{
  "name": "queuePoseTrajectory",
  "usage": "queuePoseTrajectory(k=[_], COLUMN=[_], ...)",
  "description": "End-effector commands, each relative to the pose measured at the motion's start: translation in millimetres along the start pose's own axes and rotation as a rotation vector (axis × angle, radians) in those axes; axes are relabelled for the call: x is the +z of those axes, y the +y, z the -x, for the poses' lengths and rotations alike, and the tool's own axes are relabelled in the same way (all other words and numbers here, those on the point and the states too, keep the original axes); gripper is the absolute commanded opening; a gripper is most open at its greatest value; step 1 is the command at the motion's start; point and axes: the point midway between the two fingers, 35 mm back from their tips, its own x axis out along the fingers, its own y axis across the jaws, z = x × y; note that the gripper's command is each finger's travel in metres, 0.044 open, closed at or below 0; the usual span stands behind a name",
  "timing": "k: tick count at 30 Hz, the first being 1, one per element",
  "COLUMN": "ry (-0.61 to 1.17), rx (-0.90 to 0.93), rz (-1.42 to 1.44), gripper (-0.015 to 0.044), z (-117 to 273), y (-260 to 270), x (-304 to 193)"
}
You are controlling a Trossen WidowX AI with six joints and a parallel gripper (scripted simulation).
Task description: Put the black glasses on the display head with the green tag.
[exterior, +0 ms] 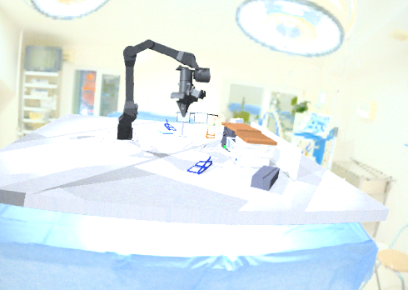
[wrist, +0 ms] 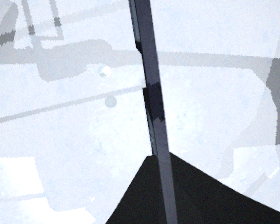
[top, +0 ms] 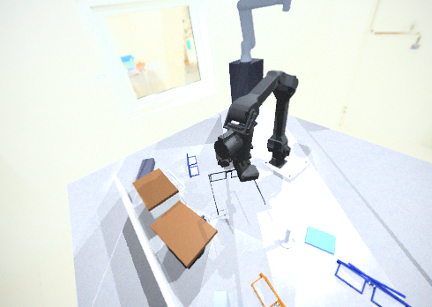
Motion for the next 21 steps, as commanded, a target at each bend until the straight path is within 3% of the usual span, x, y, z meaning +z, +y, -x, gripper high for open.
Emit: queuePoseTrajectory(k=[1,21], ry=[-0.041,-0.234], rx=[-0.015,0.009], rz=[-0.085,-0.484], gripper=[0.0,0.0], z=[6.6,31.3], y=[8.0,49.7], x=[-4.9,-34.0])
